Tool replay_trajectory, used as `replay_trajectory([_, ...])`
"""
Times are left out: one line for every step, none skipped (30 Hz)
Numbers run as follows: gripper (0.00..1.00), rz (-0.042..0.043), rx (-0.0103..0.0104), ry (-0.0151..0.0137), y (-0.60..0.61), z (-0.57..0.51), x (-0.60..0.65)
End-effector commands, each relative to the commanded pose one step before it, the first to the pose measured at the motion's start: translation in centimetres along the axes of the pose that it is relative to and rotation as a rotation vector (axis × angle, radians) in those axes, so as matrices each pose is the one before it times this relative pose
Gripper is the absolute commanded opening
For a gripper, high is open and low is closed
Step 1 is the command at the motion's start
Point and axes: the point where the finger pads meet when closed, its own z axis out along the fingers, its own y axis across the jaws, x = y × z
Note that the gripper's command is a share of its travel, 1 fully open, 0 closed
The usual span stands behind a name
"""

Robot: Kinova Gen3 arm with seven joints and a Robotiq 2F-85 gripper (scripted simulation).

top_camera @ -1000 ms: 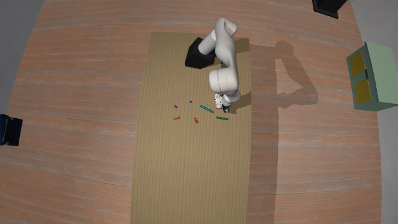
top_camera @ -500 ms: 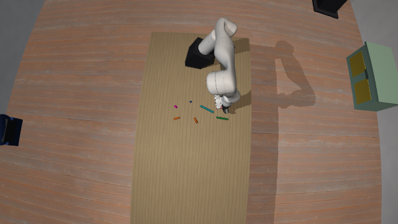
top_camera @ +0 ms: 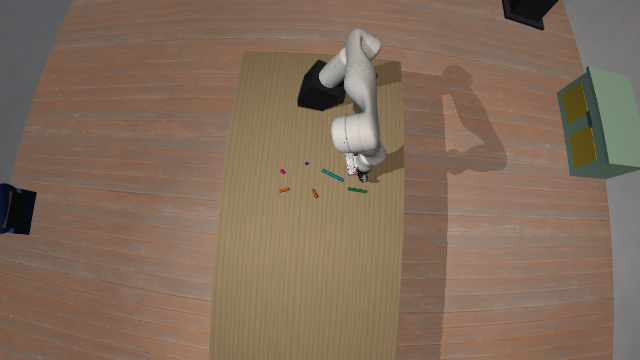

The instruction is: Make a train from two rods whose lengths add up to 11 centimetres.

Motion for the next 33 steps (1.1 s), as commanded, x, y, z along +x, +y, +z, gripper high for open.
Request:
replay_trajectory([0.24, 0.00522, 0.00952, 0.00522, -0.402, -0.039, 0.243])
replay_trajectory([0.24, 0.00000, 0.00000, 0.00000, 0.000, 0.000, 0.000])
replay_trajectory([0.24, 0.00000, 0.00000, 0.00000, 0.000, 0.000, 0.000])
replay_trajectory([0.24, 0.00000, 0.00000, 0.00000, 0.000, 0.000, 0.000])
replay_trajectory([0.24, 0.00000, 0.00000, 0.00000, 0.000, 0.000, 0.000])
replay_trajectory([0.24, 0.00000, 0.00000, 0.00000, 0.000, 0.000, 0.000])
replay_trajectory([0.24, 0.00000, 0.00000, 0.00000, 0.000, 0.000, 0.000])
replay_trajectory([0.24, 0.00000, 0.00000, 0.00000, 0.000, 0.000, 0.000])
replay_trajectory([0.24, 0.00000, 0.00000, 0.00000, 0.000, 0.000, 0.000])
replay_trajectory([0.24, 0.00000, 0.00000, 0.00000, 0.000, 0.000, 0.000])
replay_trajectory([0.24, 0.00000, 0.00000, 0.00000, 0.000, 0.000, 0.000])
replay_trajectory([0.24, 0.00000, 0.00000, 0.00000, 0.000, 0.000, 0.000])
replay_trajectory([0.24, 0.00000, 0.00000, 0.00000, 0.000, 0.000, 0.000])
replay_trajectory([0.24, 0.00000, 0.00000, 0.00000, 0.000, 0.000, 0.000])
replay_trajectory([0.24, 0.00000, 0.00000, 0.00000, 0.000, 0.000, 0.000])
replay_trajectory([0.24, 0.00000, 0.00000, 0.00000, 0.000, 0.000, 0.000])
replay_trajectory([0.24, 0.00000, 0.00000, 0.00000, 0.000, 0.000, 0.000])
replay_trajectory([0.24, 0.00000, 0.00000, 0.00000, 0.000, 0.000, 0.000])
replay_trajectory([0.24, 0.00000, 0.00000, 0.00000, 0.000, 0.000, 0.000])
replay_trajectory([0.24, 0.00000, 0.00000, 0.00000, 0.000, 0.000, 0.000])
replay_trajectory([0.24, 0.00000, 0.00000, 0.00000, 0.000, 0.000, 0.000])
replay_trajectory([0.05, 0.00000, 0.00000, 0.00000, 0.000, 0.000, 0.000])
replay_trajectory([0.05, 0.00000, 0.00000, 0.00000, 0.000, 0.000, 0.000])
replay_trajectory([0.05, 0.00000, 0.00000, 0.00000, 0.000, 0.000, 0.000])
replay_trajectory([0.05, 0.00000, 0.00000, 0.00000, 0.000, 0.000, 0.000])
replay_trajectory([0.05, 0.00000, 0.00000, 0.00000, 0.000, 0.000, 0.000])
replay_trajectory([0.05, 0.00000, 0.00000, 0.00000, 0.000, 0.000, 0.000])
replay_trajectory([0.05, 0.00000, 0.00000, 0.00000, 0.000, 0.000, 0.000])
replay_trajectory([0.05, 0.00000, 0.00000, 0.00000, 0.000, 0.000, 0.000])
replay_trajectory([0.05, 0.00000, 0.00000, 0.00000, 0.000, 0.000, 0.000])
replay_trajectory([0.05, 0.00000, 0.00000, 0.00000, 0.000, 0.000, 0.000])
replay_trajectory([0.05, 0.00000, 0.00000, 0.00000, 0.000, 0.000, 0.000])
replay_trajectory([0.05, 0.00000, 0.00000, 0.00000, 0.000, 0.000, 0.000])
